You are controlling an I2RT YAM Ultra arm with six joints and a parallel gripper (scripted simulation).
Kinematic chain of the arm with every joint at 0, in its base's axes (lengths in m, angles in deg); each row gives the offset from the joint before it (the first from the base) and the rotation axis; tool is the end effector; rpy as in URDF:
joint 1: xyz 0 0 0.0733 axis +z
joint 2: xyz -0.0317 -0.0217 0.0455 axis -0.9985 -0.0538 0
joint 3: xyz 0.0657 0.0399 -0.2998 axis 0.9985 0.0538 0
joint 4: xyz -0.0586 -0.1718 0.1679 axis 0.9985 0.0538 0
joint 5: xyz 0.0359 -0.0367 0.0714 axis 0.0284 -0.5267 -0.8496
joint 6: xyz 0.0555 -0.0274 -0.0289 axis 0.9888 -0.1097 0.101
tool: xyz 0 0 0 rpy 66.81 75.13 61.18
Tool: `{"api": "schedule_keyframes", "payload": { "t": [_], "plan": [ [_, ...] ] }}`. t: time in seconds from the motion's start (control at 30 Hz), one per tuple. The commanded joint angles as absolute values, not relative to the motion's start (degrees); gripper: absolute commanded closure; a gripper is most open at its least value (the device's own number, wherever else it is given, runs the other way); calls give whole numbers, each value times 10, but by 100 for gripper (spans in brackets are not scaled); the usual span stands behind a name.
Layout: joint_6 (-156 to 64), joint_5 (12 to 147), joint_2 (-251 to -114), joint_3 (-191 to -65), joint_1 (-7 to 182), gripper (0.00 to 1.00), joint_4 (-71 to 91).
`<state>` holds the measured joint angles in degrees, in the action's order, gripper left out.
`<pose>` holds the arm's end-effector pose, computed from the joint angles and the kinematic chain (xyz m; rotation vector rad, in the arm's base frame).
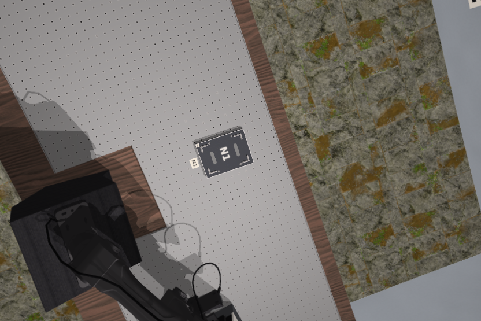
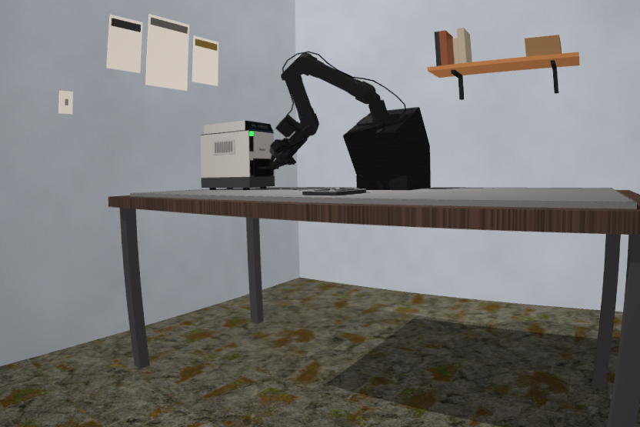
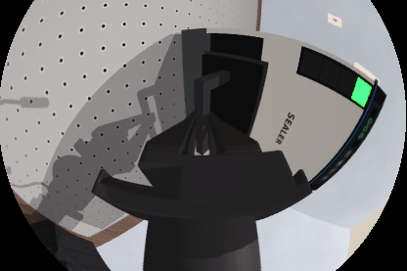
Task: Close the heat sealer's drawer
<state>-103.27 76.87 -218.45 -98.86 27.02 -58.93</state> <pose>0.2070 -0.3509 0.0410 0.0093 2.3137 -1.1509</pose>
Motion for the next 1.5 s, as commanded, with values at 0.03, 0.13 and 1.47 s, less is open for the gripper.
{"api": "schedule_keyframes", "payload": {
  "t": [0.03, 0.13, 1.47],
  "plan": [
    [-1034, 761, -2187, -1003, 259, 100, -585],
    [-1034, 761, -2187, -1003, 259, 100, -586],
    [-1041, 759, -2196, -1037, 250, 100, -553]
  ]
}}
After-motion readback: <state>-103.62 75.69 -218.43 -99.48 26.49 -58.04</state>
